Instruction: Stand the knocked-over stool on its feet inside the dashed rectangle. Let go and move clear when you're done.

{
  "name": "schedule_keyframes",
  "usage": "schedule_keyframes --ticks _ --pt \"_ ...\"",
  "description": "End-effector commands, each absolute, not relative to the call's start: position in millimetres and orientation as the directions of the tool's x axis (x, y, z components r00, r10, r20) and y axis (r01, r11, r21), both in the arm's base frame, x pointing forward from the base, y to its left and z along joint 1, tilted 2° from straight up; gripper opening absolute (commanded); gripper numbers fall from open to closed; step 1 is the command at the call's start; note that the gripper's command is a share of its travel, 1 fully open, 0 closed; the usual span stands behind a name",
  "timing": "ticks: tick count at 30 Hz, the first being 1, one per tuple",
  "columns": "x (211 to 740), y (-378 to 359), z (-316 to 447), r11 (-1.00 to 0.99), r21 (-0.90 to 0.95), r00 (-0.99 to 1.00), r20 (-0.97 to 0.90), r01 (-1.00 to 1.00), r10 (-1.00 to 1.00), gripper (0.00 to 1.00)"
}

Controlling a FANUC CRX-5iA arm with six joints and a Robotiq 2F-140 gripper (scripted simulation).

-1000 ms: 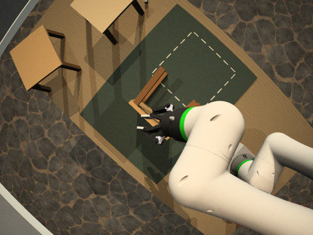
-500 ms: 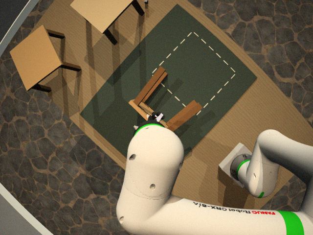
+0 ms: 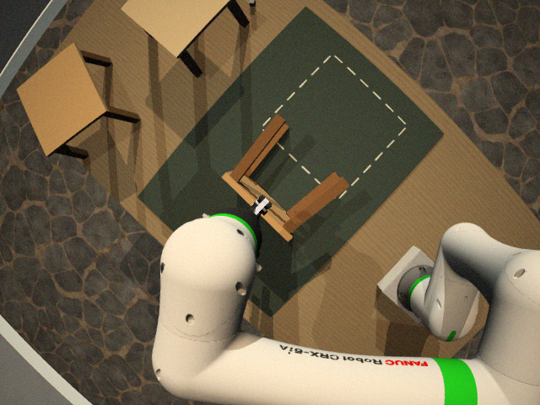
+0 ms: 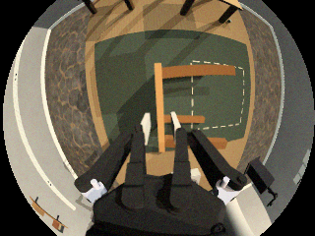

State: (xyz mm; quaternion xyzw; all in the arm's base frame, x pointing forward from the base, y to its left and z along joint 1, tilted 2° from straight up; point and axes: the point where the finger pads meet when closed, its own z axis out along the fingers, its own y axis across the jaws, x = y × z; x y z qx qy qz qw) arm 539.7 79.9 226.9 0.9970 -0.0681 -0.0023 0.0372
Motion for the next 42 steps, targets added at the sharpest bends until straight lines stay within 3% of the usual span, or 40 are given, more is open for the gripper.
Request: schedule_keyframes --ticks 1,42 --pt "540.0 79.9 227.8 -0.988 0.074 0.991 0.002 -0.136 -0.136 0.33" --pt "540.2 78.9 207.2 -0.988 0.074 0.991 0.002 -0.136 -0.136 0.33"
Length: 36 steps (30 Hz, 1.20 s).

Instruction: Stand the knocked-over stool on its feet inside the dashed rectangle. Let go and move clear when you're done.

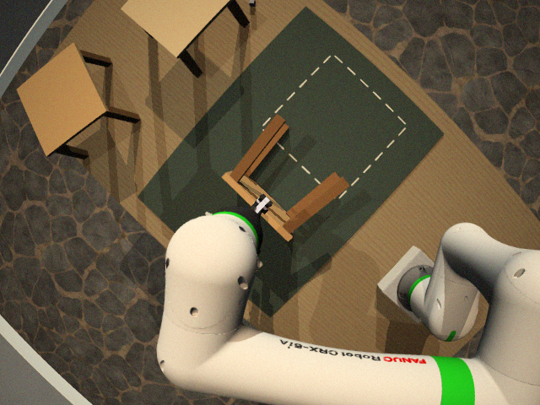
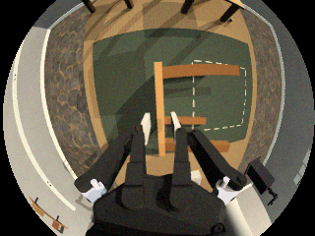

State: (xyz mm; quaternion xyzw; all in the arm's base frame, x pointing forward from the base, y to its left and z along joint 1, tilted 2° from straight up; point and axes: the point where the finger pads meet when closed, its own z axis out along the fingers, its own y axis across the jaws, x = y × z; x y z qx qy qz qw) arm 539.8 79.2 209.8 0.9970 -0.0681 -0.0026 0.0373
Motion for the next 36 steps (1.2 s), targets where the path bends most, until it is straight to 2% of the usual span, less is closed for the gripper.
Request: schedule_keyframes --ticks 1,36 --pt "540.2 78.8 205.4 -0.988 0.074 0.991 0.002 -0.136 -0.136 0.33" --pt "539.4 72.4 118.7 -0.988 0.074 0.991 0.002 -0.136 -0.136 0.33"
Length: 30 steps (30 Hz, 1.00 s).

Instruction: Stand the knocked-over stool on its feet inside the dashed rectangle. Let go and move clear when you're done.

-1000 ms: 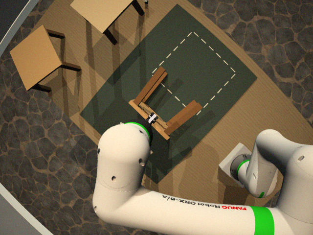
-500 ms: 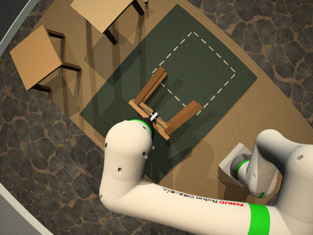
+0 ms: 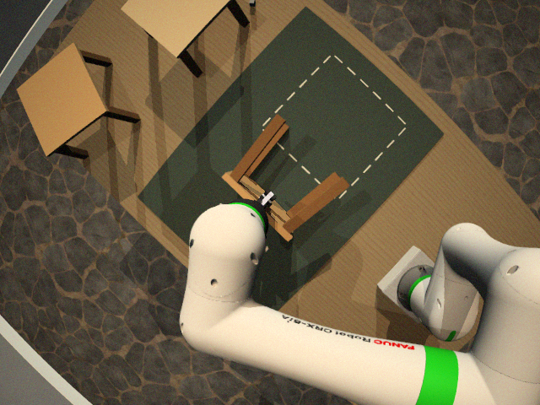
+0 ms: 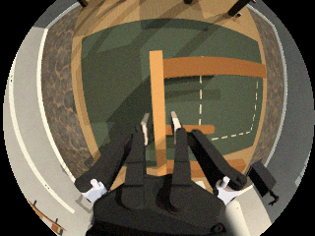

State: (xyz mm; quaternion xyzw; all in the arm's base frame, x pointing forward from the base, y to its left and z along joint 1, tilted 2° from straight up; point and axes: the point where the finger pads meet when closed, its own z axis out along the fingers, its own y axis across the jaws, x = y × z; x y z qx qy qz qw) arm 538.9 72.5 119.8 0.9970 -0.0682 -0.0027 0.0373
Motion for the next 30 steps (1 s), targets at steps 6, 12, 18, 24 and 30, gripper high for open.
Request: schedule_keyframes --ticks 6,12,18,24,30 --pt "539.4 72.3 118.4 -0.988 0.074 0.991 0.002 -0.136 -0.136 0.1" --pt "539.4 72.3 118.4 -0.988 0.074 0.991 0.002 -0.136 -0.136 0.1" --pt "539.4 72.3 118.4 -0.988 0.074 0.991 0.002 -0.136 -0.136 0.1" --pt "539.4 72.3 118.4 -0.988 0.074 0.991 0.002 -0.136 -0.136 0.1" --pt "539.4 72.3 118.4 -0.988 0.074 0.991 0.002 -0.136 -0.136 0.1"
